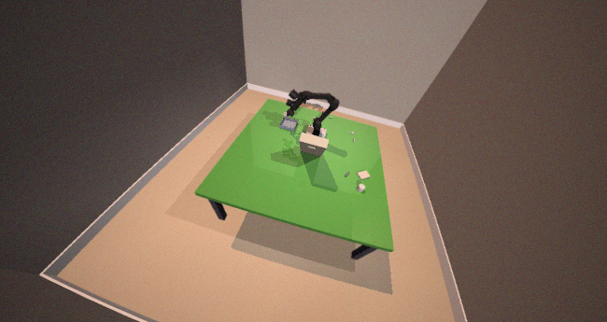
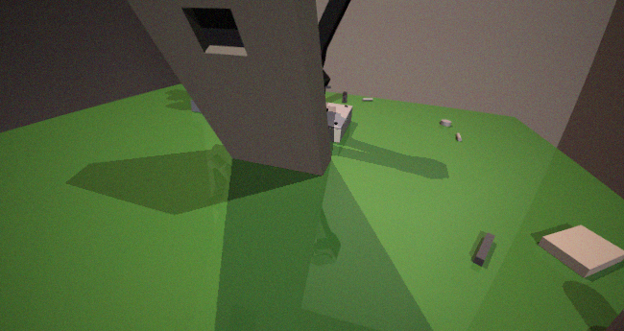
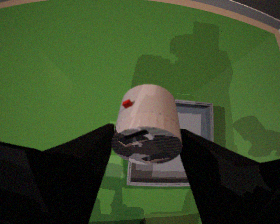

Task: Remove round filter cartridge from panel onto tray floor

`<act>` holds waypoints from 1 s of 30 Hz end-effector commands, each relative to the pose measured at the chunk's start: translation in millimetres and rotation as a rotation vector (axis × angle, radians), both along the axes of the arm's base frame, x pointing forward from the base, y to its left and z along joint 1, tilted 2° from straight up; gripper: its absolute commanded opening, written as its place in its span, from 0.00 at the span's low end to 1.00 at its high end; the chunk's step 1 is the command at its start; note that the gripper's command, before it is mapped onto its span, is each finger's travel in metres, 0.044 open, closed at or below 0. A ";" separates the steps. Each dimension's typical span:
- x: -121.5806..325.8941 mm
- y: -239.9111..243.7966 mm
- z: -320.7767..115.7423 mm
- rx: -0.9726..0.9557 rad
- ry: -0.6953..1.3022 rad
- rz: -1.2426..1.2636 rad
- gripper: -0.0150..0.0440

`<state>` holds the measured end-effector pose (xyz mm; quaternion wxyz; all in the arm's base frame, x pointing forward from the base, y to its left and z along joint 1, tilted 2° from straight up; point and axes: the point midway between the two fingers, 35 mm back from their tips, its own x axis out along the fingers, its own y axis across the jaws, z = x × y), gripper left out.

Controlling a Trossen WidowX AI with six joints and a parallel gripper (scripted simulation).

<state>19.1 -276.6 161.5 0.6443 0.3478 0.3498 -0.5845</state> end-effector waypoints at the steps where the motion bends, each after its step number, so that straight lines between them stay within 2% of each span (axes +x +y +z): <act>1: -16.9 -0.3 -13.7 -0.001 0.001 -0.067 0.25; 10: -56.7 7.5 -49.5 0.006 0.001 -0.219 0.25; 14: -57.5 7.1 -53.4 0.006 0.001 -0.222 0.25; 30: -54.9 6.9 -124.6 0.006 0.001 -0.222 0.25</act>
